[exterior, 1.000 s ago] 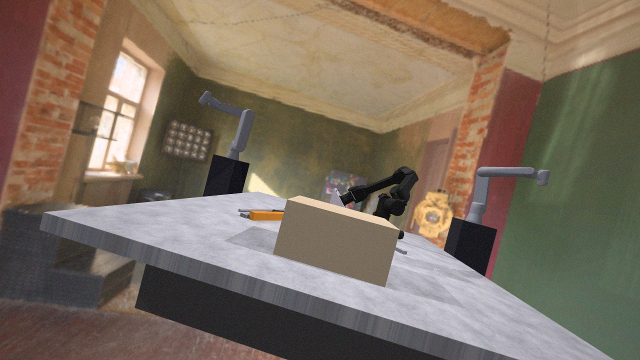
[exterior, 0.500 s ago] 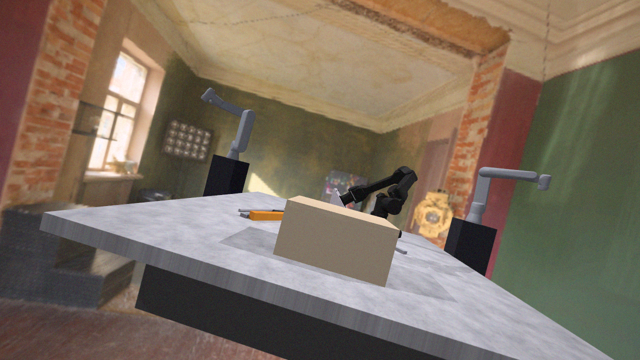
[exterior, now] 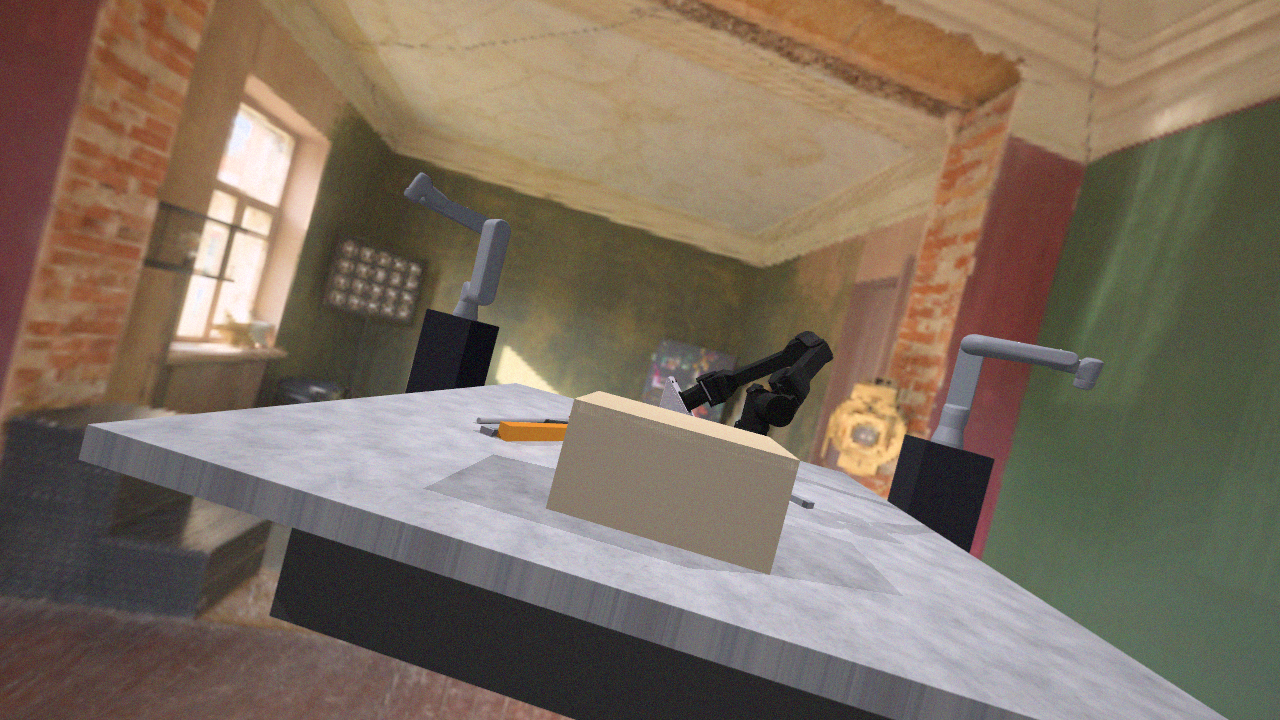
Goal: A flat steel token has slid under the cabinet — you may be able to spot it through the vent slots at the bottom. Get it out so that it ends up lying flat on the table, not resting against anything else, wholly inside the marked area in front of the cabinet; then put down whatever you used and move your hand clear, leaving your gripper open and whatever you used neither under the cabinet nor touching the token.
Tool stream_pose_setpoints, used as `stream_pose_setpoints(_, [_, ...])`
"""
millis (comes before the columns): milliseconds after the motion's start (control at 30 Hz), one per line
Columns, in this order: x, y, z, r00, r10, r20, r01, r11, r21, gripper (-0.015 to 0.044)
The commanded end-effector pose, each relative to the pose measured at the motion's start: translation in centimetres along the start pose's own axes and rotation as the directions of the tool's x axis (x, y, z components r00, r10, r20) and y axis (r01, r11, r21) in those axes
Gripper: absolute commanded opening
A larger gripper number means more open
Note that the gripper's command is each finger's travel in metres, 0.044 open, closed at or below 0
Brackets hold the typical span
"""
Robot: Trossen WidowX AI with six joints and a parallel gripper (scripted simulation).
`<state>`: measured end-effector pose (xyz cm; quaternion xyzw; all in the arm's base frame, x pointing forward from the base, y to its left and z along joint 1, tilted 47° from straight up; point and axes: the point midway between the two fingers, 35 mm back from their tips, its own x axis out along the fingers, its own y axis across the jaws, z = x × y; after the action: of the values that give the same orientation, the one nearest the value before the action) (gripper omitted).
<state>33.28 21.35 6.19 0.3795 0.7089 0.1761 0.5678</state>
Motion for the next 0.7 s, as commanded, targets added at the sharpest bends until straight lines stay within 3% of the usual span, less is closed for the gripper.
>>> stream_pose_setpoints(0, [0.1, -0.9, -0.1, 1.0, -0.011, 0.0, 0.011, 1.0, 0.008, 0.0])
stream_pose_setpoints(667, [0.1, -2.7, -0.1, 1.0, -0.011, 0.0, 0.011, 1.0, 0.009, 0.0])
